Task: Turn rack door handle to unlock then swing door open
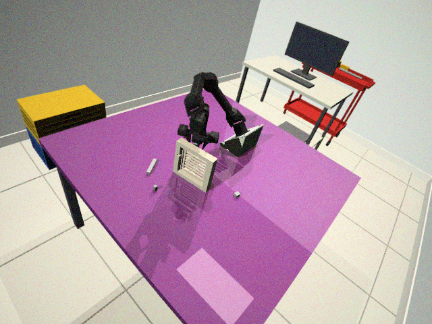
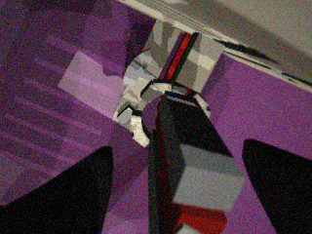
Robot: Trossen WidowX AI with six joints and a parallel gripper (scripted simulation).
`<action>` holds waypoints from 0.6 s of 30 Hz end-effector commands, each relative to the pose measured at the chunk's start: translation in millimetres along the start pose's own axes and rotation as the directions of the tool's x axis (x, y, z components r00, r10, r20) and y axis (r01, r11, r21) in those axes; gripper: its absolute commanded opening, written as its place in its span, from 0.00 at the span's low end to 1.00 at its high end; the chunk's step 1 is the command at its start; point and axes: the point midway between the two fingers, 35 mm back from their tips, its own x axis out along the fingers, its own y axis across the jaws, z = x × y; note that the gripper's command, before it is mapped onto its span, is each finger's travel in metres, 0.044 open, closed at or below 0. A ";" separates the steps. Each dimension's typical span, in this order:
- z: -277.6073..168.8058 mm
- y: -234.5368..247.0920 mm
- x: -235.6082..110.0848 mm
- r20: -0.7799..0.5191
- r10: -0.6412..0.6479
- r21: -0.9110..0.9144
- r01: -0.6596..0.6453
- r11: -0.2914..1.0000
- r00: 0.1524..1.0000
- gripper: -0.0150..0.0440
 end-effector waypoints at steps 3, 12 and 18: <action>0.4 0.5 1.0 -0.001 0.004 -0.297 -0.005 0.955 1.000 0.76; 0.4 0.5 1.0 -0.001 0.004 -0.680 -0.004 0.733 1.000 0.76; 0.4 0.5 1.0 -0.001 0.004 -0.865 -0.003 0.502 1.000 0.76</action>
